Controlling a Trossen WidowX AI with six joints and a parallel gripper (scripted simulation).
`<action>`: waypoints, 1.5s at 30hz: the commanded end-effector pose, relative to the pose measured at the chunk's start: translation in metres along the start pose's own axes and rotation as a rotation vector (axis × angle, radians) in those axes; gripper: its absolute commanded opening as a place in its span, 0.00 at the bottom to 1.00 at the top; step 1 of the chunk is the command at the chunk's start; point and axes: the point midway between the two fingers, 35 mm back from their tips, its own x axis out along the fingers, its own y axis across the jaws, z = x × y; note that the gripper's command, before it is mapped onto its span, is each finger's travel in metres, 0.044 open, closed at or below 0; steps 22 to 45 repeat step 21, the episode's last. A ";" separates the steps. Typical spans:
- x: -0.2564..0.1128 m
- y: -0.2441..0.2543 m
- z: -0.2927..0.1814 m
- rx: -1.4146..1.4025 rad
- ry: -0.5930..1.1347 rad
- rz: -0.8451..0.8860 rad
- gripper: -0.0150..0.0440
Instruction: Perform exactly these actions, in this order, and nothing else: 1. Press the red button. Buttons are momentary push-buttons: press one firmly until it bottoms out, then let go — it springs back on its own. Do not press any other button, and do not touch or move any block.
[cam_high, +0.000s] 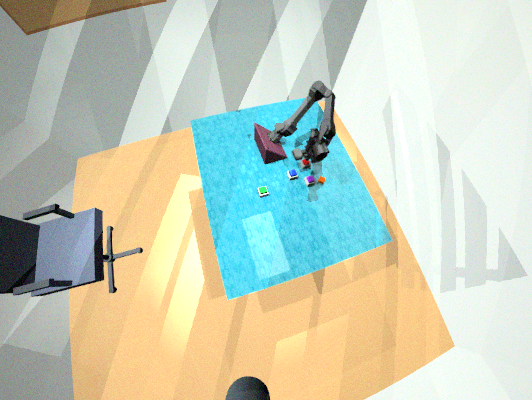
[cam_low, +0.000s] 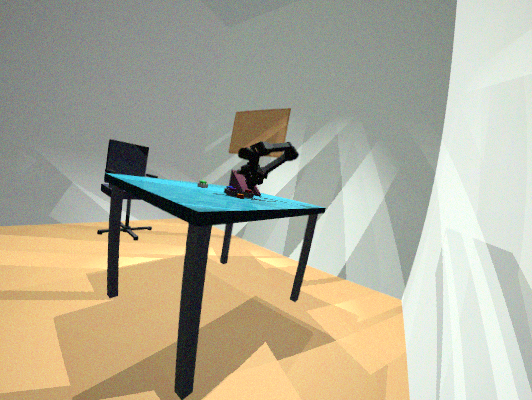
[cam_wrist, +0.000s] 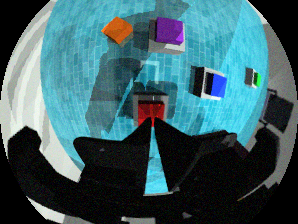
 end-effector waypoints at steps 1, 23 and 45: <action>-0.016 0.001 0.001 -0.005 -0.005 -0.001 0.29; -0.078 0.054 0.057 -0.007 -0.007 -0.001 0.93; -0.078 0.054 0.057 -0.007 -0.007 -0.001 0.93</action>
